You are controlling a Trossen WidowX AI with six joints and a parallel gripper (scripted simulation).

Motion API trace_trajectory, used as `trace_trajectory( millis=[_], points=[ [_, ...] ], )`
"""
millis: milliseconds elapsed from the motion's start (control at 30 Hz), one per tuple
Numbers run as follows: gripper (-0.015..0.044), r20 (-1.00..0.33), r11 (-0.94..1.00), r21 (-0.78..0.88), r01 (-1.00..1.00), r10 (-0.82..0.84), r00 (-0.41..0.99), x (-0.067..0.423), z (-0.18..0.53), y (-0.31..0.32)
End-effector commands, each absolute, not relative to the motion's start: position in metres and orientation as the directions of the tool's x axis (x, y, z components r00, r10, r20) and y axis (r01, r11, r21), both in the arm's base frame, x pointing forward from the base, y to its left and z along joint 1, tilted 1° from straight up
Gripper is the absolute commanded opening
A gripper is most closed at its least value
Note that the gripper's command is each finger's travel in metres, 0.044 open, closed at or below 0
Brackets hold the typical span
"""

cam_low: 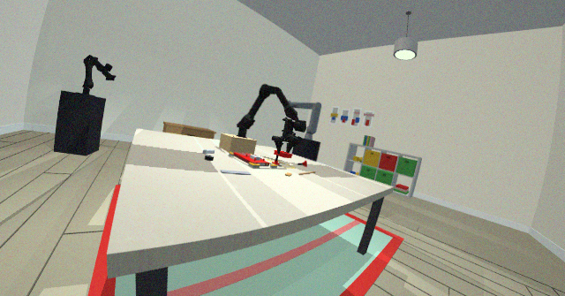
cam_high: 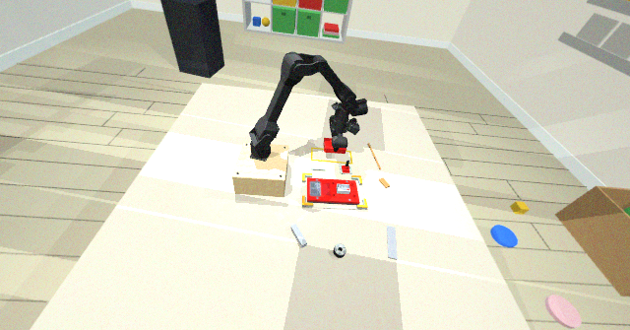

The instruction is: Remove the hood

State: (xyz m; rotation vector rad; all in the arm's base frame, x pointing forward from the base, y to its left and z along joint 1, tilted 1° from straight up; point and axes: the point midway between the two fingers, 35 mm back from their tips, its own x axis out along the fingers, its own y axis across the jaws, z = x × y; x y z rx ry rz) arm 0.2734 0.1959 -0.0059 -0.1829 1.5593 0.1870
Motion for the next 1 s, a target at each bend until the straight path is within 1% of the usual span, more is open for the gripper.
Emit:
trace_trajectory(
  millis=[0,967],
  points=[
    [0.0,-1.0,0.973,0.003,-0.229,0.002,-0.001,0.272,-0.011,0.195],
    [0.0,-1.0,0.973,0.003,-0.229,0.002,-0.002,0.27,-0.035,0.194]
  ],
)
